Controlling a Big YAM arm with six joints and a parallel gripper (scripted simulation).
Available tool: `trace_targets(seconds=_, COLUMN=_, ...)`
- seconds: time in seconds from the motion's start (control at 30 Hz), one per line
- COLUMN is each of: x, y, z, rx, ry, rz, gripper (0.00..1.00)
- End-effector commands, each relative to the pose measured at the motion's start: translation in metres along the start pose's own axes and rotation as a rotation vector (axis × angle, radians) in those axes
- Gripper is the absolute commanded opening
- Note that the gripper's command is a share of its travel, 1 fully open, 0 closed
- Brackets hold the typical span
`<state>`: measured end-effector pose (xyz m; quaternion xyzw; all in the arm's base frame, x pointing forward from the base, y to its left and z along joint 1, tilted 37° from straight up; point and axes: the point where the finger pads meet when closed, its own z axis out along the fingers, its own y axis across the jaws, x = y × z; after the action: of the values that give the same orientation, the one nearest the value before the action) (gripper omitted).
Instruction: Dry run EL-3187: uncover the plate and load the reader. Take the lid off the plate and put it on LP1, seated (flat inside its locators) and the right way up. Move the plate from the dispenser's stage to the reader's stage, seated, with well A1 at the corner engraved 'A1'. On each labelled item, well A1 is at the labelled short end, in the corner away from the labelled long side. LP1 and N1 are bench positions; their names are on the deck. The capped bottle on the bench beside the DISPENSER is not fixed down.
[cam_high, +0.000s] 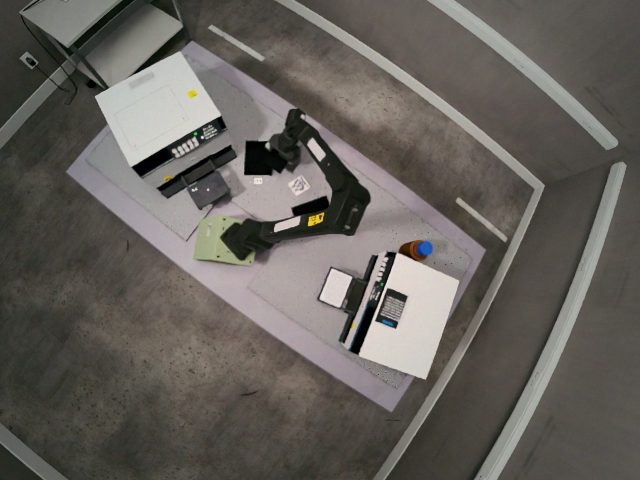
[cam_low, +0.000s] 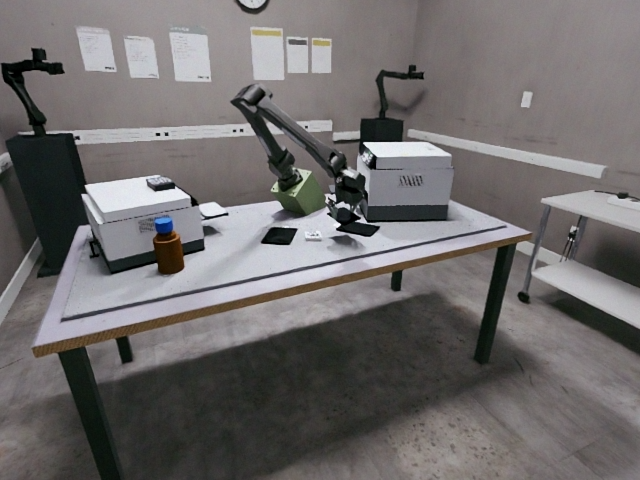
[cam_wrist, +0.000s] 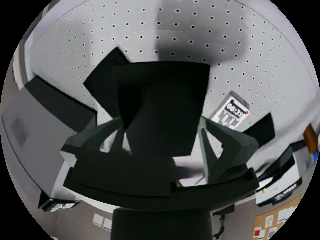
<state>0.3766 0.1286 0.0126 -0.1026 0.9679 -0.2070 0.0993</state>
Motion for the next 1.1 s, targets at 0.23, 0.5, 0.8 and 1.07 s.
trace_targets(seconds=0.23, x=0.000, y=0.037, z=-0.006, rx=0.030, ry=-0.013, rz=-0.152, gripper=0.85)
trace_targets(seconds=0.5, x=0.001, y=0.052, z=-0.008, rx=0.049, ry=-0.028, rz=-0.201, gripper=0.85)
trace_targets(seconds=0.8, x=0.012, y=0.073, z=-0.008, rx=0.086, ry=-0.024, rz=-0.315, gripper=0.85)
trace_targets(seconds=1.07, x=0.014, y=0.091, z=-0.013, rx=0.103, ry=-0.050, rz=-0.370, gripper=0.85)
